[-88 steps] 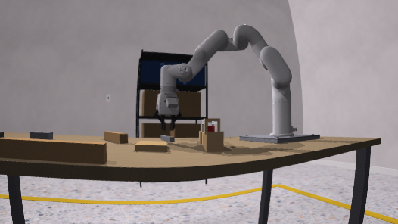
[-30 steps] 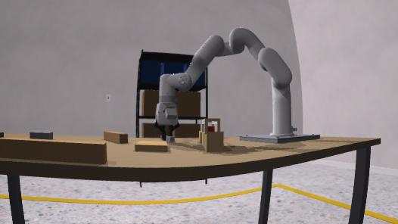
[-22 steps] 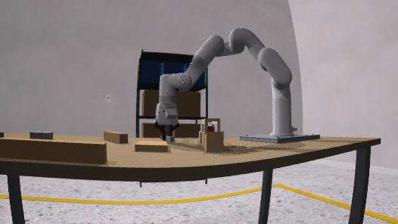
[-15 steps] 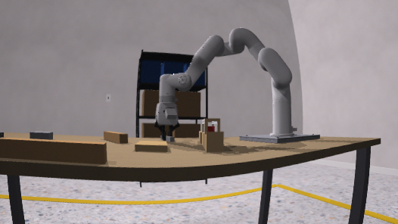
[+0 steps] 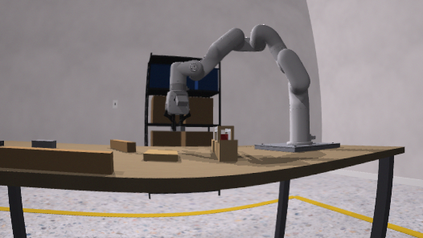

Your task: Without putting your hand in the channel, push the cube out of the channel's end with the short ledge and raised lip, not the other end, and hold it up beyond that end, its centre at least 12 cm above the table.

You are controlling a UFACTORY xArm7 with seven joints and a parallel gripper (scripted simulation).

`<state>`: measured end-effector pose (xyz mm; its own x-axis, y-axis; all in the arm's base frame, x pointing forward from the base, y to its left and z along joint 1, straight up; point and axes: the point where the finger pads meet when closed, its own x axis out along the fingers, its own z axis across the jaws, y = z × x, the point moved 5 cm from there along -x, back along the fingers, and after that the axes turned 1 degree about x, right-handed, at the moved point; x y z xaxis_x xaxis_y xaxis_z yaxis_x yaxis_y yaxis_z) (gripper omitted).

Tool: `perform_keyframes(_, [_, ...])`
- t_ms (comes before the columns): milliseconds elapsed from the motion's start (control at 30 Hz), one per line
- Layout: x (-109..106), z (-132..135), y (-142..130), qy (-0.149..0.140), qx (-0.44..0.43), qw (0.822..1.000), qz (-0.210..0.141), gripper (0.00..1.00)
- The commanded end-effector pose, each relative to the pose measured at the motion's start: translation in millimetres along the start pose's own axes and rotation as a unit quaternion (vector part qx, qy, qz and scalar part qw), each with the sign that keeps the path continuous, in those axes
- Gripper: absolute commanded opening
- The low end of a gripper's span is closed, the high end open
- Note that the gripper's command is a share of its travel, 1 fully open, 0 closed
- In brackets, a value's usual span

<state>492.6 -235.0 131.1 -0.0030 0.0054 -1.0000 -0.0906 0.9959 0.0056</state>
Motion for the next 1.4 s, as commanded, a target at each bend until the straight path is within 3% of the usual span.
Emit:
perform_keyframes(0, [-34,0,-1,-0.002,0.0,1.0,-0.001,0.0])
perform_keyframes(533, [-38,-3,0,-0.002,0.004,1.0,-0.001,0.0])
perform_keyframes(600, [-41,-20,2,-0.001,0.023,1.0,-0.001,0.0])
perform_keyframes(700, [-45,-77,9,0.001,0.086,0.996,0.0,0.0])
perform_keyframes(900, [-37,-149,24,-0.002,0.209,0.978,0.0,0.0])
perform_keyframes(967, [-37,-149,24,-0.002,0.209,0.978,0.0,0.0])
perform_keyframes(1000, [-37,-181,31,-0.002,0.213,0.977,0.0,0.0])
perform_keyframes(1133, [-32,-181,31,-0.002,0.213,0.977,-0.001,0.0])
perform_keyframes(1367, [7,-182,31,-0.002,0.213,0.977,-0.001,0.0])
